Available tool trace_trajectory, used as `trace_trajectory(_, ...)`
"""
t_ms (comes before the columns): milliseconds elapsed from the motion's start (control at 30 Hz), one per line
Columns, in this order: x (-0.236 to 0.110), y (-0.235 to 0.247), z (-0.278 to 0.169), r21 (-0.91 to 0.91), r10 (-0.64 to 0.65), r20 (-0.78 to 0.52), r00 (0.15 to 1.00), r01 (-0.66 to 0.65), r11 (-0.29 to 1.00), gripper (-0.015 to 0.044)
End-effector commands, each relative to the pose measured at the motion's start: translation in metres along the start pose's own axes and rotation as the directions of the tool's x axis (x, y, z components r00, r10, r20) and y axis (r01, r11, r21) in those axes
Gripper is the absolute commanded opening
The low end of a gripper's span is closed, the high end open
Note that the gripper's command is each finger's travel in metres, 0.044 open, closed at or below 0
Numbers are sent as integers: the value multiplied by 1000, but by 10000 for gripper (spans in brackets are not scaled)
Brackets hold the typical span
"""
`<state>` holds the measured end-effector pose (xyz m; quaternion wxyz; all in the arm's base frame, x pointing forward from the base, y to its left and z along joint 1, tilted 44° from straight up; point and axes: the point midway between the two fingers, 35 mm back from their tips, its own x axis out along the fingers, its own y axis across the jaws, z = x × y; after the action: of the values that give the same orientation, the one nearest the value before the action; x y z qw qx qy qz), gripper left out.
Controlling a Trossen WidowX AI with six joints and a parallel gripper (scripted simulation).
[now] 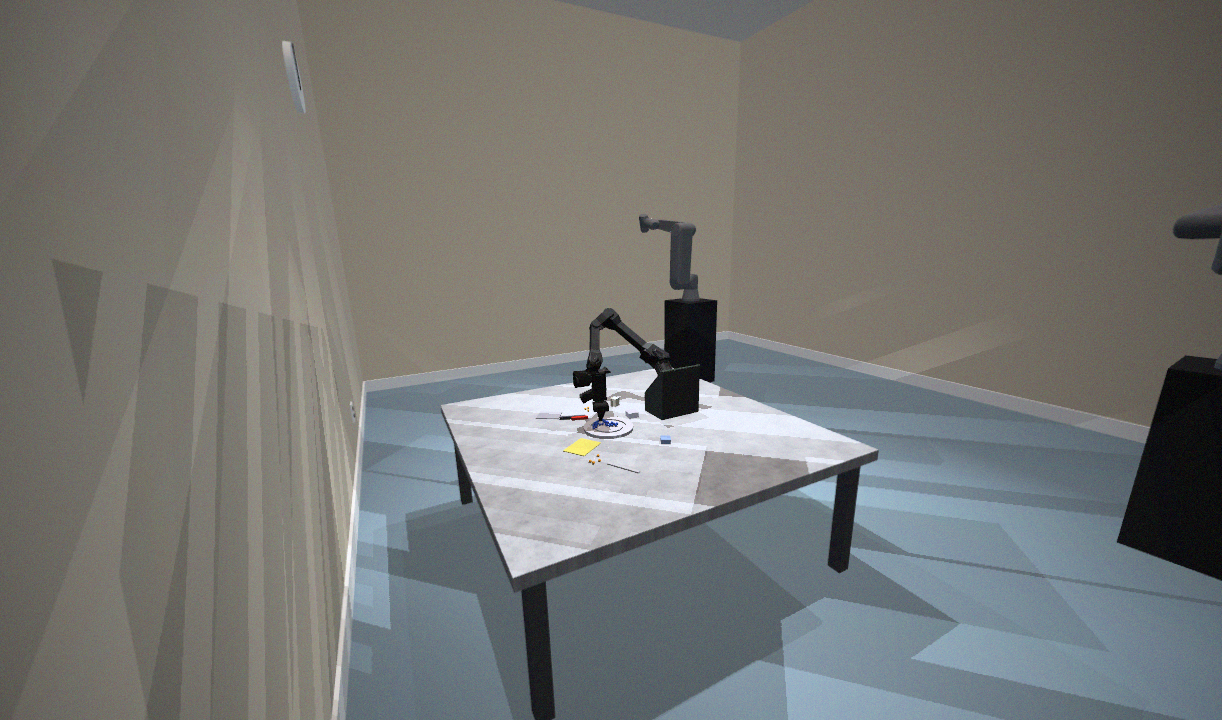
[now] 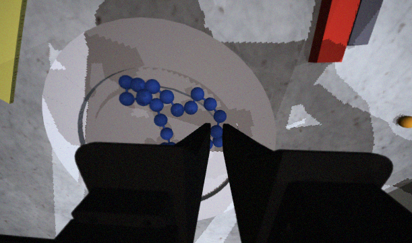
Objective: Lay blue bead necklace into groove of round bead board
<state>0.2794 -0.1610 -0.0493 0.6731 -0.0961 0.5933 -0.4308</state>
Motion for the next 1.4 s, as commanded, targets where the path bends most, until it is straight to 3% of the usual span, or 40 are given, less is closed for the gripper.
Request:
trace_trajectory(0, -4, 1, 1, 1, 3, 3, 1000, -3, 1000, 0)
trace_trajectory(567, 4, -9, 0, 1, 2, 3, 1000, -2, 1000, 0)
trace_trajectory(1133, -1, -10, 0, 0, -1, 2, 1000, 1, 1000, 440)
trace_trajectory(1367, -4, -10, 0, 1, 3, 3, 1000, -3, 1000, 440)
